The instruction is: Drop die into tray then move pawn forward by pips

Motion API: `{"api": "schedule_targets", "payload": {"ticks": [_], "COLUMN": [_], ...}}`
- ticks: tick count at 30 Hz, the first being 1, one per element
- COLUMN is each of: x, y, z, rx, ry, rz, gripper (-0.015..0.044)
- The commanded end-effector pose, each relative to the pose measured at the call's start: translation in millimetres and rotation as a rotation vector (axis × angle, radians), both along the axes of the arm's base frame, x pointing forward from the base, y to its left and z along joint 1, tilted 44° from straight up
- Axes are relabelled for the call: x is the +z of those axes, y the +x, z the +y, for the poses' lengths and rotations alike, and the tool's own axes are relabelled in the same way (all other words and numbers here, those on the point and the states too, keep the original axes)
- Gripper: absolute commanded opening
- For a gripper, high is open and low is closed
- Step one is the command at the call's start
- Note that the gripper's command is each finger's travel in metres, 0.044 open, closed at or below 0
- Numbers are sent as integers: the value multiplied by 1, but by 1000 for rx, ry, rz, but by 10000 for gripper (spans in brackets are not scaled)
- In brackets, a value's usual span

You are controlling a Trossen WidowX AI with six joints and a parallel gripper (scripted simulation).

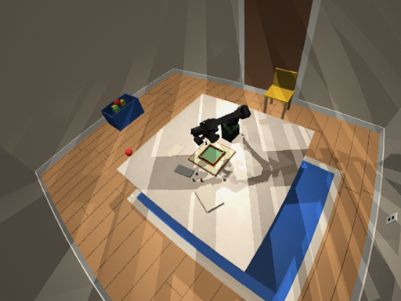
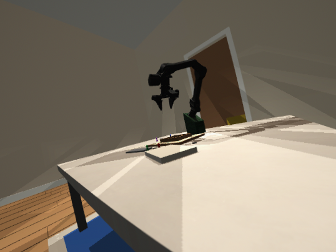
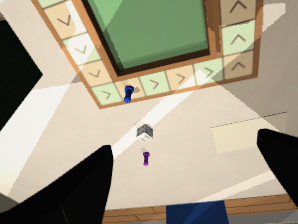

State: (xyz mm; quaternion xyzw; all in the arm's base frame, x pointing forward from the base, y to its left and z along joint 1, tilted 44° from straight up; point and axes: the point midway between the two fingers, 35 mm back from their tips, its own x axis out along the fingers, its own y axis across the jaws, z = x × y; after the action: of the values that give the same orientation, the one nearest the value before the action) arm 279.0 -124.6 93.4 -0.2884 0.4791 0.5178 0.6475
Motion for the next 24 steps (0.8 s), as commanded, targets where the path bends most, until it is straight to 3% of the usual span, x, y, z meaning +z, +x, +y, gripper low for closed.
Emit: {"api": "schedule_targets", "payload": {"ticks": [1, 5, 13, 20, 24], "x": [-3, -59, -169, -259, -278], "y": [0, -3, -37, -87, -105], "z": [-2, -31, -65, -62, -50], "rx": [-8, -177, -498, -779, -854], "ry": [3, 70, 211, 352, 394], "rz": [3, 69, 189, 291, 319], "gripper": [374, 275, 275, 275, 275]}}
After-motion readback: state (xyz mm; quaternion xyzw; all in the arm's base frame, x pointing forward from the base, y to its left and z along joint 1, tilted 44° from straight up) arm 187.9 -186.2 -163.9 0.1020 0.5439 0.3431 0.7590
